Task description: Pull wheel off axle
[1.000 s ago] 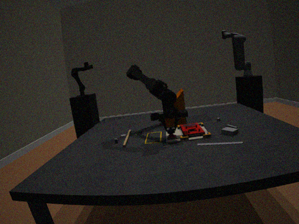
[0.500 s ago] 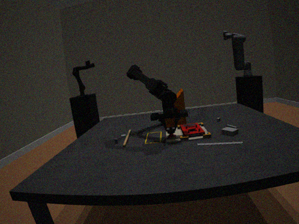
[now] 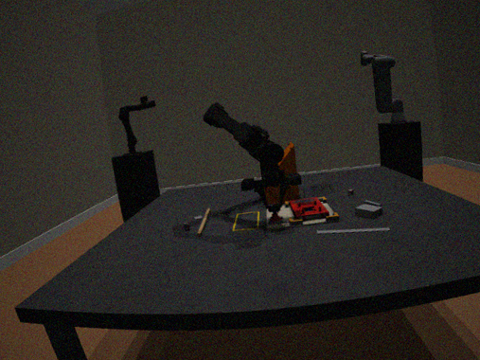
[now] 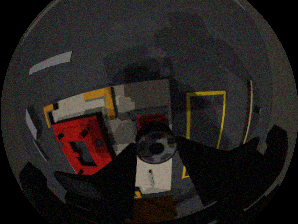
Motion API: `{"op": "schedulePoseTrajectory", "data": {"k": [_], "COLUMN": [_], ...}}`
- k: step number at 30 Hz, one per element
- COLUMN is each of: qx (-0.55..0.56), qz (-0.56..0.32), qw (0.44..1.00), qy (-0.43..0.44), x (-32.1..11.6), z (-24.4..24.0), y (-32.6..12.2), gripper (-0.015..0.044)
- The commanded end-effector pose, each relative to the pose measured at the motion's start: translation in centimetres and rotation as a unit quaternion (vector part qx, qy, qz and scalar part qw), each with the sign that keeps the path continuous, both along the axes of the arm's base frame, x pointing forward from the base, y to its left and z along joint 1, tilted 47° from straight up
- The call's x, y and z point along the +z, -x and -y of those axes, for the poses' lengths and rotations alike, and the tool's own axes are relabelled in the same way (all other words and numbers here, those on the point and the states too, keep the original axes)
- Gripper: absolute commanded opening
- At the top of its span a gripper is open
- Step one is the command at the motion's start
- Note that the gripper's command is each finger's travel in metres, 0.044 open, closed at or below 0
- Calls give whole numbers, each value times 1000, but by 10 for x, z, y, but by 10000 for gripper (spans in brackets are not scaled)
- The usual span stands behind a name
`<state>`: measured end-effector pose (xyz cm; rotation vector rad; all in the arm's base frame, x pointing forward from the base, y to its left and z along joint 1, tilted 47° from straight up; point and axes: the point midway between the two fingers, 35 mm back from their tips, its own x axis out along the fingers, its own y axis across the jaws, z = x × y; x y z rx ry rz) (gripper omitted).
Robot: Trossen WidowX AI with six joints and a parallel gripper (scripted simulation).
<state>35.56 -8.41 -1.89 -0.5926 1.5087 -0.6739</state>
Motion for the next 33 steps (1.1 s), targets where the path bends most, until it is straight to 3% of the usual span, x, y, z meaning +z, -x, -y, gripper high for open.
{"op": "schedulePoseTrajectory", "data": {"k": [1,33], "qx": [5,6], "qz": [4,3], "qw": [1000,1000], "qy": [2,2], "x": [5,13], "z": [-5,-13], "y": [-2,-2], "gripper": [0,0]}}
